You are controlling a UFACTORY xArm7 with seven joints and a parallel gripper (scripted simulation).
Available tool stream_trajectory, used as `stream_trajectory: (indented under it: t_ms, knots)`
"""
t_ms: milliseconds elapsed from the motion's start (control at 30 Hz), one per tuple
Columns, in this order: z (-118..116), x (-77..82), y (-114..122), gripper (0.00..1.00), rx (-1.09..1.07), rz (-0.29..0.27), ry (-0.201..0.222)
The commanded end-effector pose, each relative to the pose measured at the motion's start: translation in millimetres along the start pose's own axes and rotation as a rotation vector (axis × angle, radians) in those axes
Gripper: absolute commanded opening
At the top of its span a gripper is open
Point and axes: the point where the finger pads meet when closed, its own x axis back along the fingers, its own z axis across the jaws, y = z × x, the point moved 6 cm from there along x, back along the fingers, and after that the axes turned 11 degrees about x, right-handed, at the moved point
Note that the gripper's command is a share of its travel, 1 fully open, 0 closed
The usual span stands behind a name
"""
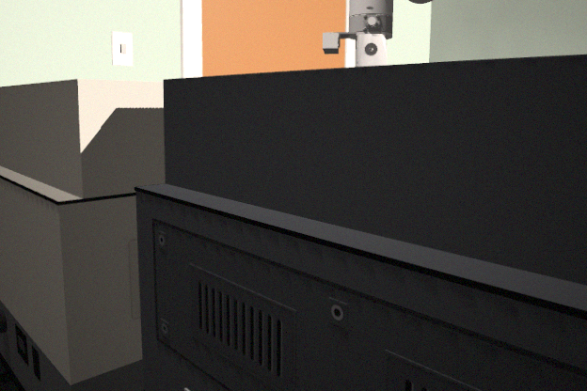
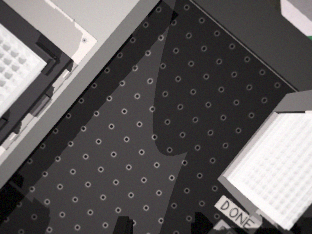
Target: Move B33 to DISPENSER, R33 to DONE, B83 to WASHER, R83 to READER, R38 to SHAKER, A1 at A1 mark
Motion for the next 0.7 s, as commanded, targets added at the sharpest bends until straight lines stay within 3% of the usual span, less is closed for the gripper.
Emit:
stream_trajectory:
  t_ms: [0,667]
  knots:
    - [-10.4,1.9,-6.9,1.00,-0.112,0.004,0.007]
    - [-61.8,1.6,-35.6,1.00,-0.650,0.006,0.005]
